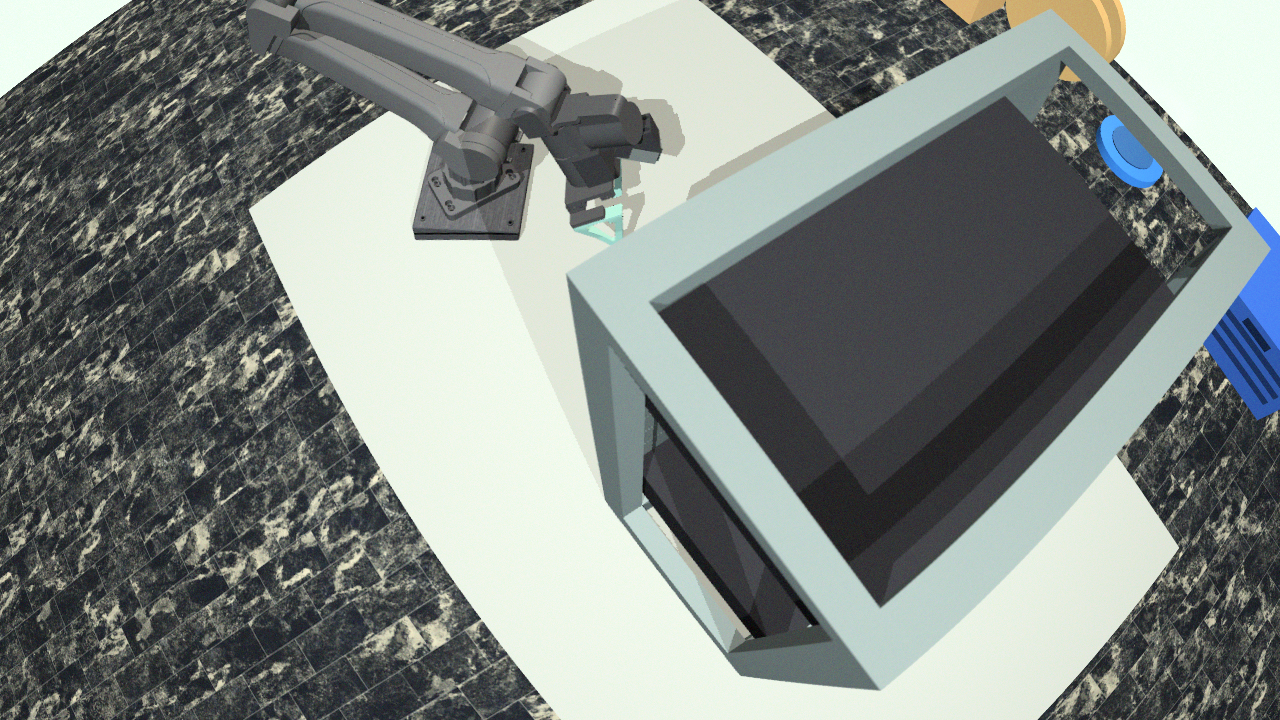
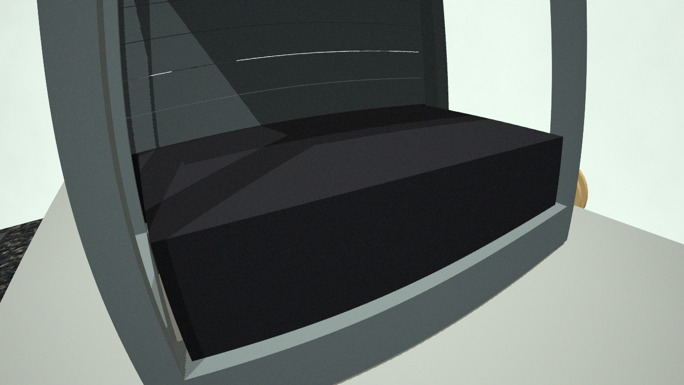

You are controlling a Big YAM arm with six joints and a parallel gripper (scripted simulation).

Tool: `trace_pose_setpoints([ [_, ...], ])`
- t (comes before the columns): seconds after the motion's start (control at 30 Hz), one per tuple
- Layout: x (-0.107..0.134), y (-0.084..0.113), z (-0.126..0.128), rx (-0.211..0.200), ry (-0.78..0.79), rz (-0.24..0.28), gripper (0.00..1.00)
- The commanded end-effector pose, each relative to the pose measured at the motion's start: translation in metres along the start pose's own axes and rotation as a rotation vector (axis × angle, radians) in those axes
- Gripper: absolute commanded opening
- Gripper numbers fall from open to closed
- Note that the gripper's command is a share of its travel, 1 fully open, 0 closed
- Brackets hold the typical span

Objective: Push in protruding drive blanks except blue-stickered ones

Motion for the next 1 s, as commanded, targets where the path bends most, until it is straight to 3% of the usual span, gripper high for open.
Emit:
trace_pose_setpoints([
  [0.0,-0.037,0.018,-0.015,0.031,-0.001,-0.084,1.00],
  [0.2,-0.053,0.029,-0.027,0.062,0.023,-0.137,1.00],
  [0.3,-0.054,0.029,-0.029,0.065,0.032,-0.128,1.00],
  [0.43,-0.071,0.047,-0.044,0.114,0.061,-0.194,1.00],
  [0.6,-0.093,0.074,-0.068,0.195,0.115,-0.264,1.00],
  [0.77,-0.113,0.111,-0.095,0.310,0.183,-0.335,1.00],
  [0.87,-0.117,0.116,-0.101,0.326,0.199,-0.331,1.00],
  [0.97,-0.127,0.150,-0.118,0.422,0.244,-0.384,1.00],
])
Point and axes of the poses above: the point where the finger pads meet when closed, its own y axis back along the fingers, its own z axis across the jaws, x = y × z, the point moved 2 cm from there along y, back along the fingers, and after that the axes turned 6 degrees about -y, right-handed, at the moved point
